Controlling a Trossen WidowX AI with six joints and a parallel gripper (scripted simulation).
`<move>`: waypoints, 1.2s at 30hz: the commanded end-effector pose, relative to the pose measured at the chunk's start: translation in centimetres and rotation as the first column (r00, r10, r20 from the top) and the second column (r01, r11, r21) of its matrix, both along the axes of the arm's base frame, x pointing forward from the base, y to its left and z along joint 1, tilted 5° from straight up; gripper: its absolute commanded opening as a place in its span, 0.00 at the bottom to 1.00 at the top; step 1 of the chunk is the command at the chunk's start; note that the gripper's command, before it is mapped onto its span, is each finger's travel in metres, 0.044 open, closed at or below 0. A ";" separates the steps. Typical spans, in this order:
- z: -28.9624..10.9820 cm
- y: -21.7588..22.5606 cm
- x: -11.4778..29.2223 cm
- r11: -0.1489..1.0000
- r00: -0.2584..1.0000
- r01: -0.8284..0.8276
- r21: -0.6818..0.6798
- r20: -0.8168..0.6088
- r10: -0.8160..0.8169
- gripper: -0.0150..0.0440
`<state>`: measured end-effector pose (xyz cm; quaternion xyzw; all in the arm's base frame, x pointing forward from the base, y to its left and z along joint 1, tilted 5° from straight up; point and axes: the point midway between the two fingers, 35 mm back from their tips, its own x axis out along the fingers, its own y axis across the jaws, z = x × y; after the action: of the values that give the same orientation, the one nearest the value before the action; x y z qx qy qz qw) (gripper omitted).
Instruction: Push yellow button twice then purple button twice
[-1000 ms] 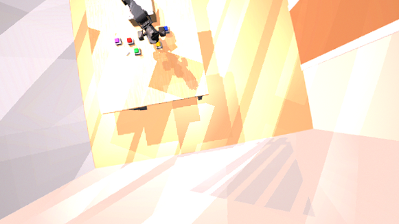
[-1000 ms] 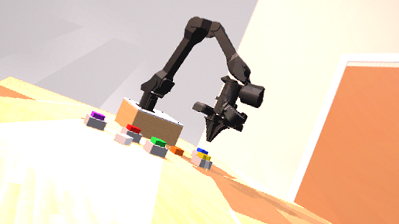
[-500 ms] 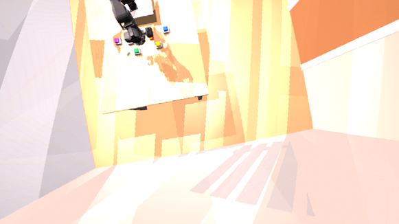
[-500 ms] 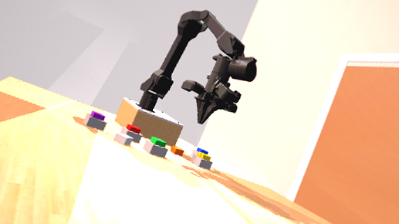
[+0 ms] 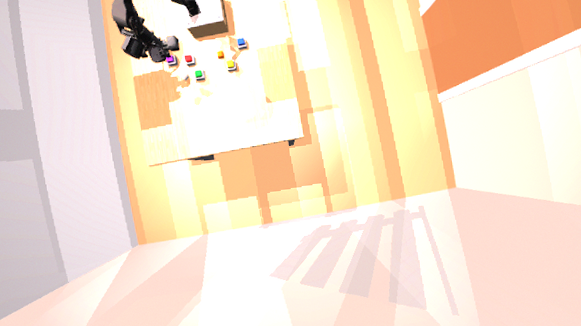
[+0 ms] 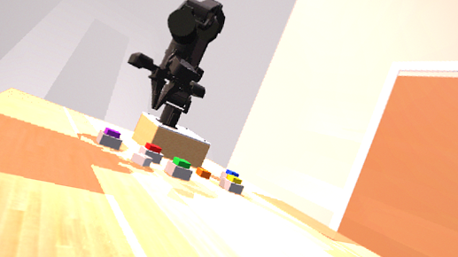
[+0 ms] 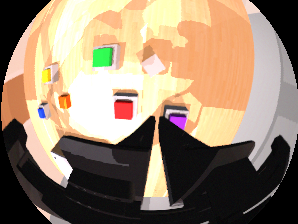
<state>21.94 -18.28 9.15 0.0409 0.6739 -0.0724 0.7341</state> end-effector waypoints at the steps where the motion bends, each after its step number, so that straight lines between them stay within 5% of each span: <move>1: -0.1 -3.4 -4.6 1.000 1.000 -0.002 -0.004 0.005 0.002 0.29; 8: -0.5 -4.4 -6.3 1.000 1.000 -0.002 -0.007 0.006 0.002 0.29; 13: -6.3 -4.7 -5.8 1.000 1.000 -0.002 -0.007 0.006 0.002 0.29; 36: -9.1 -4.9 -5.5 1.000 1.000 -0.002 -0.006 0.006 0.002 0.29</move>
<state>16.35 -23.29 0.74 0.0363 0.6721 -0.0765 0.7356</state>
